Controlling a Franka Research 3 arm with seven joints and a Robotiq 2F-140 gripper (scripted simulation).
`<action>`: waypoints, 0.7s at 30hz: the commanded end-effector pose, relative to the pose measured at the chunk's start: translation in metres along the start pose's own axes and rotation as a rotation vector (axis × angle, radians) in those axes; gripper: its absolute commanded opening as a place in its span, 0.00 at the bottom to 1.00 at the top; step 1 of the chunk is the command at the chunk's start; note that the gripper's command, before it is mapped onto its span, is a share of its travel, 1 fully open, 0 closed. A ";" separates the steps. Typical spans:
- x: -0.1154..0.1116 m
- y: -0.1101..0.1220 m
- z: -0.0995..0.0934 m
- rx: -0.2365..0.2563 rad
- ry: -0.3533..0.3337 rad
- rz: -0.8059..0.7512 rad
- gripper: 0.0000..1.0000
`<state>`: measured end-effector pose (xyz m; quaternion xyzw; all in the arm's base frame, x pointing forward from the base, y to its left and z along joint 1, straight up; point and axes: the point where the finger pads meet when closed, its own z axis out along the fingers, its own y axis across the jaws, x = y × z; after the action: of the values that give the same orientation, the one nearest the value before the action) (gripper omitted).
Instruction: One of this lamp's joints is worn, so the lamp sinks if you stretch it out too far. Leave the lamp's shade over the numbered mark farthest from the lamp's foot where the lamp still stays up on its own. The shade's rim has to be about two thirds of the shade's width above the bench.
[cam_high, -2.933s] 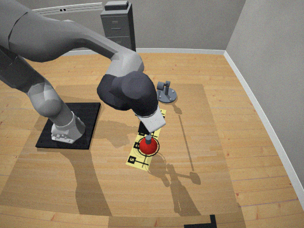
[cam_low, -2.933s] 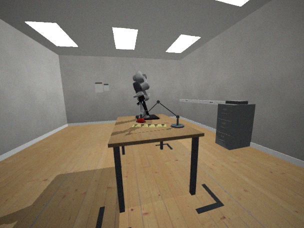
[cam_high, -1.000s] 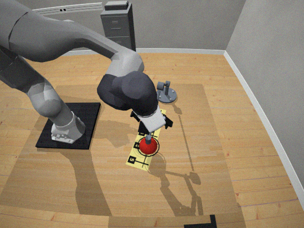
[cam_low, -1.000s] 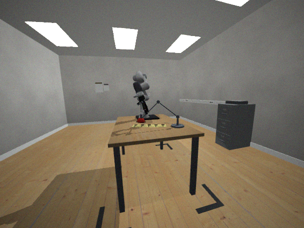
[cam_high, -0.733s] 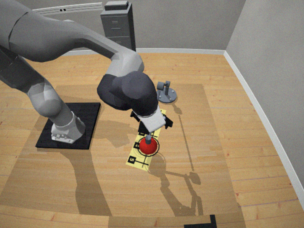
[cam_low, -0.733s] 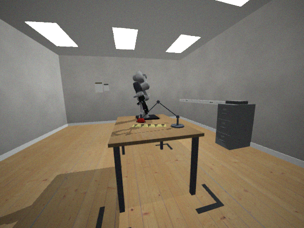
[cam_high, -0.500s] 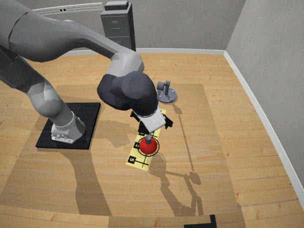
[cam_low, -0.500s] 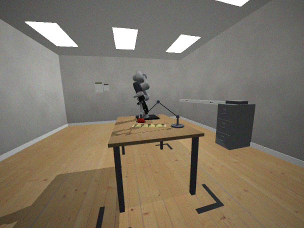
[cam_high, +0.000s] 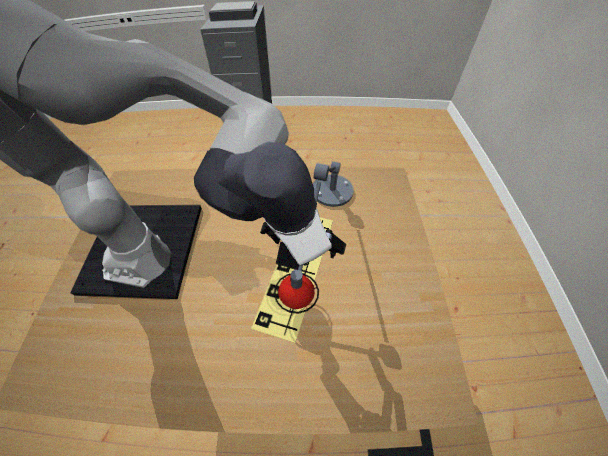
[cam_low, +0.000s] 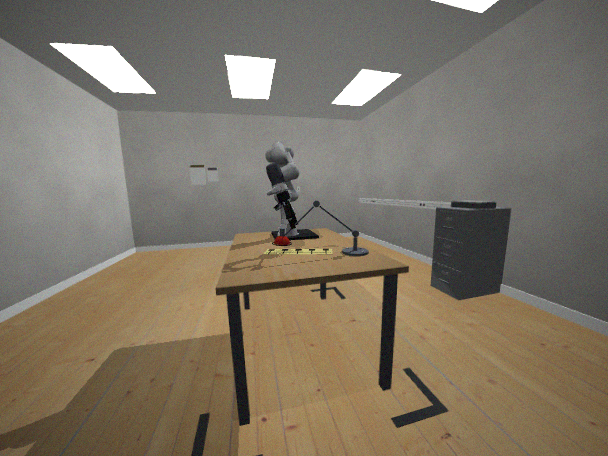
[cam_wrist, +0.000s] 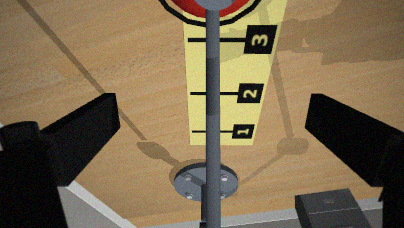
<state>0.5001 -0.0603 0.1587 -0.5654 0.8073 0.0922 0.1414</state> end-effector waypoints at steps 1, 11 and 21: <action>0.000 0.000 0.000 0.000 0.000 0.000 1.00; 0.000 0.000 0.000 0.000 0.000 0.000 1.00; 0.000 0.000 -0.030 0.000 0.000 0.000 1.00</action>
<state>0.5021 -0.0664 0.1782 -0.5717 0.8021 0.0882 0.1481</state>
